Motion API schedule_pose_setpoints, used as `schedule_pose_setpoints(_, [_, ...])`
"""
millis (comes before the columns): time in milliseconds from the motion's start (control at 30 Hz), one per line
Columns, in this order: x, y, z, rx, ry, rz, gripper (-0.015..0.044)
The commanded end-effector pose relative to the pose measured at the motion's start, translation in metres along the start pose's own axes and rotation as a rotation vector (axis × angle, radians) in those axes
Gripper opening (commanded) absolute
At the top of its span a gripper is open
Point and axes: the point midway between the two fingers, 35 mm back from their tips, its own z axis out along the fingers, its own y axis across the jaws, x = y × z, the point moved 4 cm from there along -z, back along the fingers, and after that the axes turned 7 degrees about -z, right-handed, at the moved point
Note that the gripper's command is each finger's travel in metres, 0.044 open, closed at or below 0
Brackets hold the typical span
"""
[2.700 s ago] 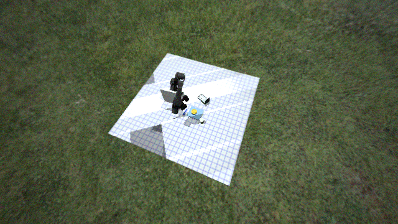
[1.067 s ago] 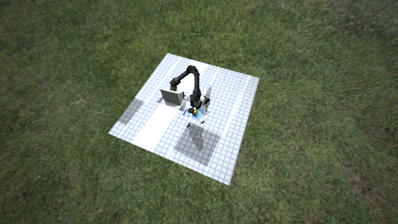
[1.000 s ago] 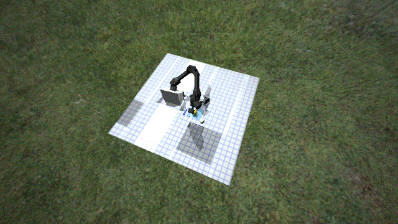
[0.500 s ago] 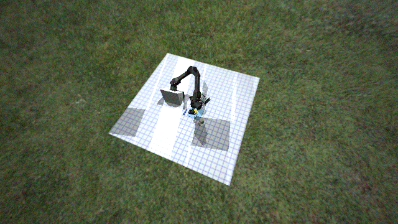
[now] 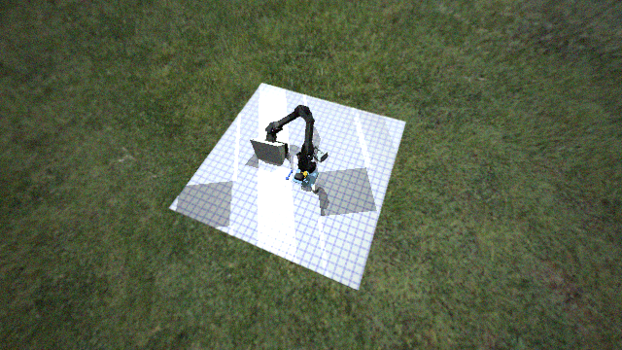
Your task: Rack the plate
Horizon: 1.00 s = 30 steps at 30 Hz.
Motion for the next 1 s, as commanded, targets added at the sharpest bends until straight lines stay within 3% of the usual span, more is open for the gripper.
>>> schedule_pose_setpoints(0, [0.0029,0.0007,0.008,-0.007,0.001,0.008,0.04])
schedule_pose_setpoints(233, [0.0039,0.0012,0.0163,-0.009,0.001,0.008,0.04])
schedule_pose_setpoints(300, [0.0039,0.0012,0.0163,-0.009,0.001,0.008,0.035])
schedule_pose_setpoints(500, [0.0039,0.0012,0.0163,-0.009,0.001,0.008,0.035])
schedule_pose_setpoints(867, [0.0039,0.0012,0.0163,-0.009,0.001,0.008,0.0276])
schedule_pose_setpoints(967, [0.0032,0.0008,0.014,-0.008,0.0,0.008,0.0198])
